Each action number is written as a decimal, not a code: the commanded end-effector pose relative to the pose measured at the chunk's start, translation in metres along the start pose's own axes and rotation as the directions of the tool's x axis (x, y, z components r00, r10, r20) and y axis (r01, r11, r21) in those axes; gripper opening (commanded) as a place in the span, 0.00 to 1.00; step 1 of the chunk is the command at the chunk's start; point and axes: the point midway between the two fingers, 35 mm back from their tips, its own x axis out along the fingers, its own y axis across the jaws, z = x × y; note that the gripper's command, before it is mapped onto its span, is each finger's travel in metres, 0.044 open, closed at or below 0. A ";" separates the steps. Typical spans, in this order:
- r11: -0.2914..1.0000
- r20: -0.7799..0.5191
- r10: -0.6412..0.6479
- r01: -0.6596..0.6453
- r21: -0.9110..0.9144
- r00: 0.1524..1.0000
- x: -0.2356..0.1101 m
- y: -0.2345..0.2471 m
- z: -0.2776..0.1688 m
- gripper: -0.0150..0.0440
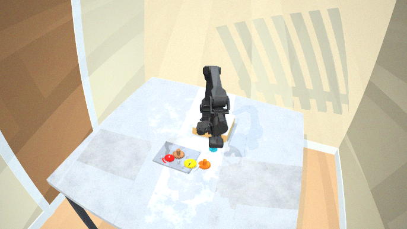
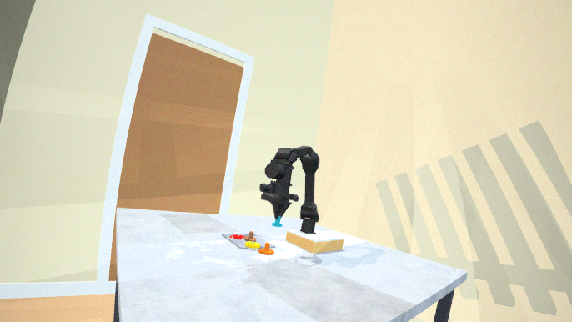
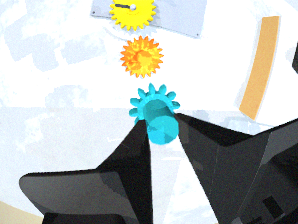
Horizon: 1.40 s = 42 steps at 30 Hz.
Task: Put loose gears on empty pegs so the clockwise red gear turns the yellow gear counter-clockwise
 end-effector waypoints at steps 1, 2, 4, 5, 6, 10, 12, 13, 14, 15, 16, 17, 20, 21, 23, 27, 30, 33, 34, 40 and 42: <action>1.000 -0.002 0.011 -0.011 -0.004 1.000 0.002 -0.002 0.010 0.25; 1.000 -0.002 0.011 -0.011 -0.004 1.000 0.003 -0.002 0.013 0.25; 1.000 -0.002 0.011 -0.011 -0.004 1.000 0.006 -0.003 0.018 0.25; 1.000 -0.001 0.011 -0.011 -0.004 1.000 0.007 -0.003 0.020 0.25; 1.000 -0.001 0.011 -0.011 -0.004 1.000 0.008 -0.003 0.023 0.25; 1.000 0.000 0.011 -0.011 -0.004 1.000 0.013 -0.005 0.032 0.25; 1.000 0.000 0.011 -0.011 -0.004 1.000 0.016 -0.007 0.037 0.25; 1.000 0.000 0.011 -0.011 -0.004 1.000 0.017 -0.007 0.040 0.25; 1.000 0.000 0.011 -0.011 -0.004 1.000 0.018 -0.008 0.042 0.25; 1.000 0.001 0.011 -0.011 -0.004 1.000 0.020 -0.008 0.045 0.25; 1.000 0.001 0.011 -0.011 -0.004 1.000 0.021 -0.009 0.047 0.25; 1.000 0.001 0.011 -0.011 -0.004 1.000 0.022 -0.010 0.049 0.25; 1.000 0.002 0.011 -0.011 -0.004 1.000 0.026 -0.012 0.056 0.25; 1.000 0.002 0.010 -0.010 -0.004 1.000 0.027 -0.013 0.059 0.25; 1.000 0.002 0.010 -0.010 -0.004 1.000 0.030 -0.015 0.063 0.25; 1.000 0.003 0.010 -0.010 -0.004 1.000 0.035 -0.018 0.072 0.25; 1.000 0.004 0.010 -0.010 -0.004 1.000 0.038 -0.021 0.079 0.25; 1.000 0.005 0.010 -0.010 -0.004 1.000 0.042 -0.024 0.086 0.25; 1.000 0.005 0.009 -0.009 -0.004 1.000 0.043 -0.025 0.088 0.25; 1.000 0.006 0.009 -0.009 -0.004 1.000 0.051 -0.032 0.101 0.25; 1.000 0.006 0.009 -0.009 -0.004 1.000 0.053 -0.035 0.105 0.25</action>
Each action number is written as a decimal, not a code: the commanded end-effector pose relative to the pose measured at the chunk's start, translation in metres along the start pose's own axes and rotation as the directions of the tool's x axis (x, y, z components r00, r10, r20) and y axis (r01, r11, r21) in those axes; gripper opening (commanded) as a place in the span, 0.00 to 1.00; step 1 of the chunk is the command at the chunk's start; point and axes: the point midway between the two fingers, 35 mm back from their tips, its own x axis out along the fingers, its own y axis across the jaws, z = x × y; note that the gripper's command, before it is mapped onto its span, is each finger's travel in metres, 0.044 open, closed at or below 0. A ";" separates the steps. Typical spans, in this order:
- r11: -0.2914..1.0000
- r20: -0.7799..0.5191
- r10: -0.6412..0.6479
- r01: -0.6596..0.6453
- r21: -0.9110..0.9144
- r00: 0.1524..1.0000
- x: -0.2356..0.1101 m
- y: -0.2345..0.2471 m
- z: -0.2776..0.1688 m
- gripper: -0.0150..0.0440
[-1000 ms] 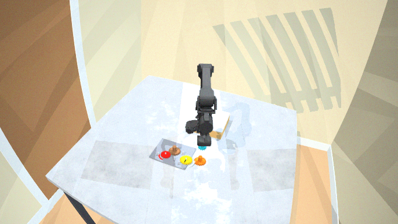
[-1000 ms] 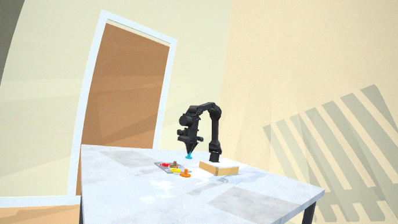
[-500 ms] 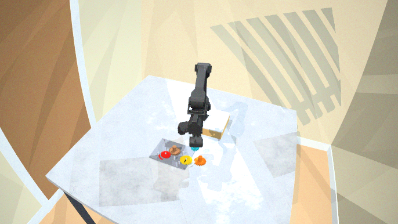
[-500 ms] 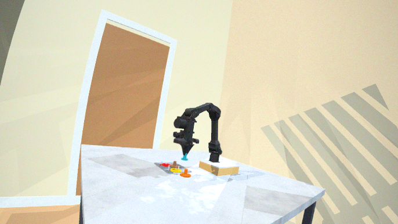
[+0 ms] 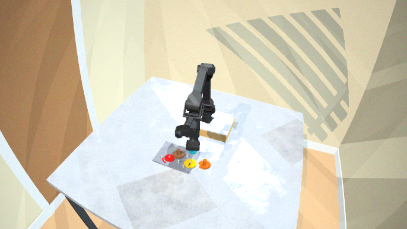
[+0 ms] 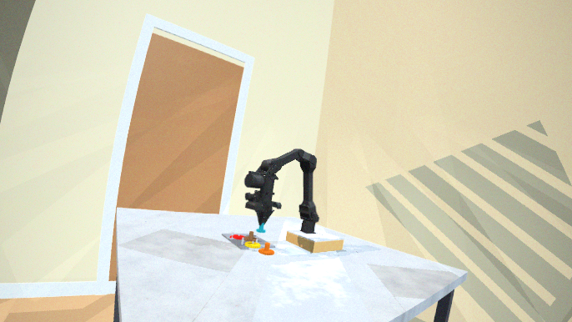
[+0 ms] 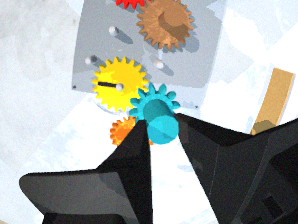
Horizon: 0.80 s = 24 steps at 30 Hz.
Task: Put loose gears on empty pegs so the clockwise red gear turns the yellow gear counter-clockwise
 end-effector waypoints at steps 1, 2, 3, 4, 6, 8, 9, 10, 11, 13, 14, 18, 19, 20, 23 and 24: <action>1.000 0.003 0.011 -0.011 -0.004 1.000 0.002 -0.005 0.009 0.25; 1.000 0.003 0.011 -0.011 -0.004 1.000 0.003 -0.007 0.011 0.25; 1.000 0.003 0.011 -0.011 -0.004 1.000 0.005 -0.008 0.013 0.25; 1.000 0.004 0.011 -0.011 -0.004 1.000 0.006 -0.009 0.015 0.25; 1.000 0.004 0.011 -0.011 -0.004 1.000 0.008 -0.012 0.019 0.25; 1.000 0.004 0.010 -0.010 -0.004 1.000 0.011 -0.015 0.023 0.25; 1.000 0.005 0.010 -0.010 -0.004 1.000 0.012 -0.016 0.024 0.25; 1.000 0.005 0.010 -0.010 -0.004 1.000 0.013 -0.017 0.026 0.25; 1.000 0.005 0.010 -0.010 -0.004 1.000 0.014 -0.018 0.027 0.25; 1.000 0.005 0.010 -0.010 -0.004 1.000 0.014 -0.018 0.027 0.25; 1.000 0.005 0.010 -0.010 -0.004 1.000 0.014 -0.018 0.028 0.25; 1.000 0.005 0.010 -0.010 -0.004 1.000 0.014 -0.018 0.028 0.25; 1.000 0.005 0.010 -0.010 -0.004 1.000 0.014 -0.018 0.028 0.25; 1.000 0.005 0.010 -0.010 -0.004 1.000 0.014 -0.018 0.028 0.25; 1.000 0.005 0.010 -0.010 -0.004 1.000 0.014 -0.018 0.028 0.25; 1.000 0.005 0.010 -0.010 -0.004 1.000 0.014 -0.018 0.028 0.25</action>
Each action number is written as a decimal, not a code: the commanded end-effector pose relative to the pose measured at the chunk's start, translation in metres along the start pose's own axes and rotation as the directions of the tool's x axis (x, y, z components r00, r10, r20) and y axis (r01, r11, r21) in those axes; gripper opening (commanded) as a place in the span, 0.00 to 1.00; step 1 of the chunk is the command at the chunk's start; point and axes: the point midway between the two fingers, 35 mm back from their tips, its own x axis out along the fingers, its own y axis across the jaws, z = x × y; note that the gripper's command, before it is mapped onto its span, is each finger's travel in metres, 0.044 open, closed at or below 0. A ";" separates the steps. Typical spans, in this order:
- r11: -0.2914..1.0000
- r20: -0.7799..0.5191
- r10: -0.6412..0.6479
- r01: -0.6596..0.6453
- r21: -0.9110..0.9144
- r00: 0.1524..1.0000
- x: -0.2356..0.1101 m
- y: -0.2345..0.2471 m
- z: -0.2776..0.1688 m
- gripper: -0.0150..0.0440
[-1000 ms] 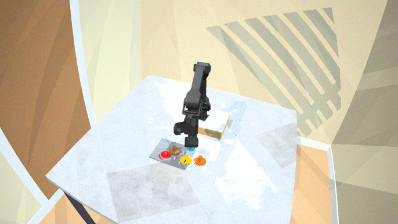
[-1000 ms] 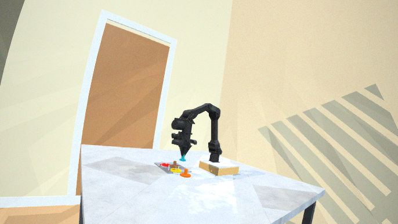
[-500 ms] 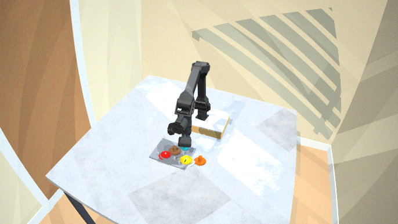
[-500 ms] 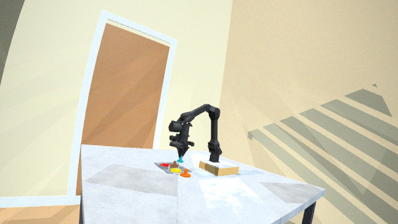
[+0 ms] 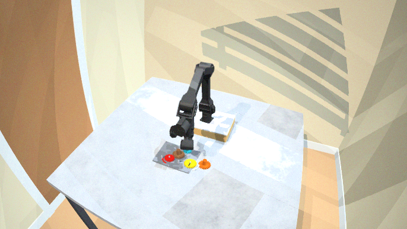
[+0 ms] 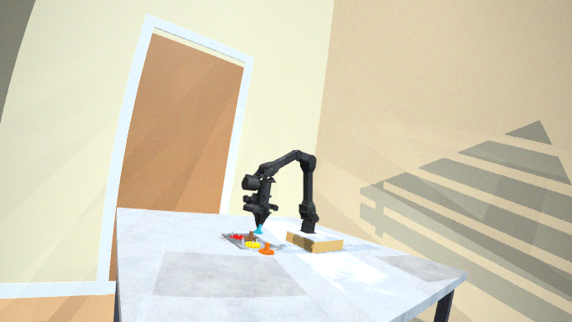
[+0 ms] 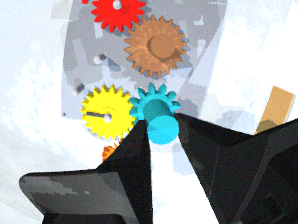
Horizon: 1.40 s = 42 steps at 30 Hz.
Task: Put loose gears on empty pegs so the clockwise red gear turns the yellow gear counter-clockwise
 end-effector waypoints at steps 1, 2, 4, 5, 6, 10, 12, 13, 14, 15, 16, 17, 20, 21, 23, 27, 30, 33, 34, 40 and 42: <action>1.000 0.003 0.007 -0.007 0.000 1.000 -0.002 0.000 0.001 0.25; 1.000 0.003 0.007 -0.007 0.009 1.000 -0.002 0.000 0.001 0.25; 0.999 0.003 0.007 -0.007 0.035 1.000 -0.001 0.000 0.001 0.25; 0.999 0.003 0.007 -0.007 0.054 1.000 -0.001 0.000 0.001 0.25; 0.997 0.003 0.007 -0.007 0.078 1.000 -0.001 0.000 0.001 0.25; 0.989 0.003 0.007 -0.007 0.149 1.000 -0.001 0.000 0.001 0.25; 0.988 0.003 0.007 -0.007 0.152 1.000 -0.001 0.000 0.001 0.25; 0.988 0.003 0.007 -0.007 0.152 1.000 -0.001 0.000 0.001 0.25; 0.988 0.003 0.007 -0.007 0.152 1.000 -0.001 0.000 0.001 0.25; 0.988 0.003 0.007 -0.007 0.152 1.000 -0.001 0.000 0.001 0.25; 0.988 0.003 0.007 -0.007 0.152 1.000 -0.001 0.000 0.001 0.25; 0.988 0.003 0.007 -0.007 0.157 1.000 -0.001 0.000 0.001 0.25; 0.985 0.003 0.007 -0.007 0.171 1.000 0.000 0.001 0.001 0.25; 0.986 0.003 0.007 -0.007 0.167 1.000 0.001 0.001 0.001 0.25; 0.988 0.003 0.007 -0.007 0.153 1.000 0.002 0.001 0.000 0.25; 0.995 0.003 0.007 -0.007 0.100 1.000 0.007 0.000 0.000 0.25; 0.998 0.003 0.007 -0.007 0.059 1.000 0.011 0.000 0.000 0.25; 0.999 0.003 0.007 -0.007 0.040 1.000 0.016 0.000 0.001 0.25; 0.999 0.003 0.007 -0.007 0.039 1.000 0.018 0.000 0.001 0.25; 0.996 0.003 0.007 -0.007 0.091 1.000 0.025 0.001 0.001 0.25; 0.991 0.003 0.007 -0.007 0.132 1.000 0.029 0.001 0.001 0.25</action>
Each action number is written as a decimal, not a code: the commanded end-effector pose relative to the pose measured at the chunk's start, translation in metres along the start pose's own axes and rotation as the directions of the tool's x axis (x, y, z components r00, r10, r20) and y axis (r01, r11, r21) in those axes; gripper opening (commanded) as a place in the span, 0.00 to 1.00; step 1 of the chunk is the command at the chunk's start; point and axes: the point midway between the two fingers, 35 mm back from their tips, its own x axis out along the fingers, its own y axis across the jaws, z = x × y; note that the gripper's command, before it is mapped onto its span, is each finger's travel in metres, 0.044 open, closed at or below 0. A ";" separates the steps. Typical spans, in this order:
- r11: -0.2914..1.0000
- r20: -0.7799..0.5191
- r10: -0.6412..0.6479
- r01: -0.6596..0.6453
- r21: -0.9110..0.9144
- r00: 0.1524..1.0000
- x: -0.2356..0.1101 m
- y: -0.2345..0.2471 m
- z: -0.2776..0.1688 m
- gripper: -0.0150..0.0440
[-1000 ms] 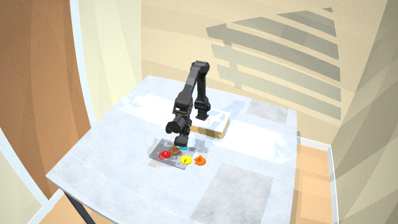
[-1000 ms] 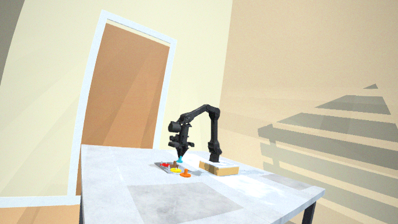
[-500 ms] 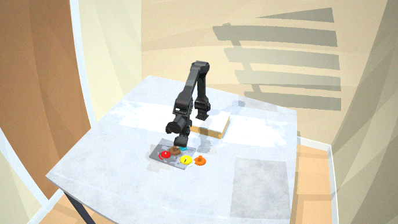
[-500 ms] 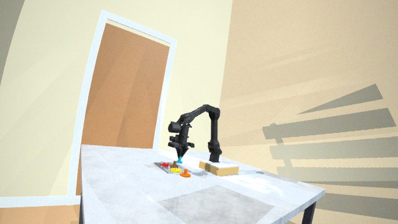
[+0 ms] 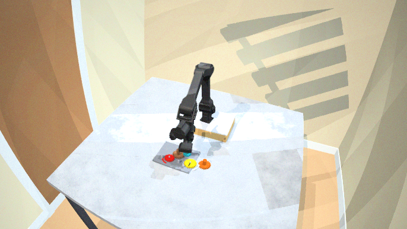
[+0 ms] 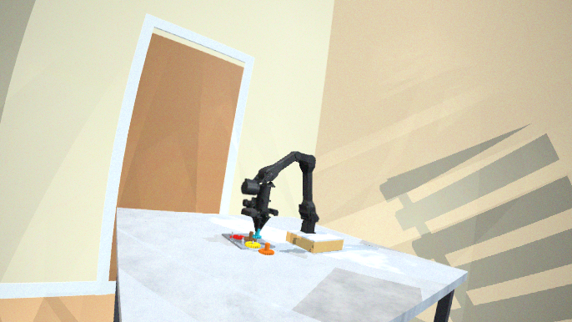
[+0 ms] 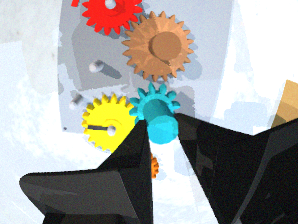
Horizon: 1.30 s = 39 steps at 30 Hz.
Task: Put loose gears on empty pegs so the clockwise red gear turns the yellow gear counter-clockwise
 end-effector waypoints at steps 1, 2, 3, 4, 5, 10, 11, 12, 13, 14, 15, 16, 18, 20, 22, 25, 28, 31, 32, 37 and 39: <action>0.997 -0.002 -0.012 0.012 0.071 1.000 0.010 -0.001 0.000 0.25; 0.995 -0.002 -0.012 0.012 0.096 1.000 0.012 -0.001 0.000 0.25; 0.992 -0.002 -0.012 0.012 0.123 1.000 0.013 -0.001 0.000 0.25; 0.989 -0.002 -0.012 0.012 0.150 1.000 0.015 -0.001 -0.001 0.25; 0.984 -0.002 -0.012 0.012 0.177 1.000 0.017 -0.001 -0.001 0.25; 0.950 -0.002 -0.012 0.012 0.311 1.000 0.021 -0.002 -0.001 0.25; 0.942 -0.002 -0.012 0.012 0.336 1.000 0.020 -0.002 -0.001 0.25; 0.932 -0.002 -0.012 0.012 0.361 1.000 0.019 -0.002 0.000 0.25; 0.922 -0.002 -0.012 0.012 0.386 1.000 0.018 -0.002 0.000 0.25; 0.915 -0.002 -0.012 0.012 0.403 1.000 0.018 -0.002 0.000 0.25; 0.912 -0.002 -0.012 0.012 0.409 1.000 0.018 -0.002 0.000 0.25; 0.914 -0.002 -0.012 0.012 0.407 1.000 0.018 -0.002 0.000 0.25; 0.920 -0.002 -0.012 0.012 0.391 1.000 0.018 -0.002 0.000 0.25; 0.932 -0.002 -0.012 0.012 0.362 1.000 0.018 -0.001 0.000 0.25; 0.945 -0.002 -0.012 0.012 0.326 1.000 0.019 -0.001 0.000 0.25; 0.968 -0.002 -0.012 0.012 0.252 1.000 0.019 -0.001 -0.001 0.25; 0.985 -0.002 -0.012 0.012 0.173 1.000 0.019 -0.001 -0.001 0.25; 0.996 -0.002 -0.012 0.012 0.089 1.000 0.019 -0.002 -0.001 0.25; 0.998 -0.002 -0.012 0.012 0.062 1.000 0.019 -0.002 -0.001 0.25; 0.998 -0.002 -0.012 0.012 -0.064 1.000 0.020 -0.002 0.000 0.25; 0.996 -0.002 -0.012 0.012 -0.083 1.000 0.020 -0.002 0.000 0.25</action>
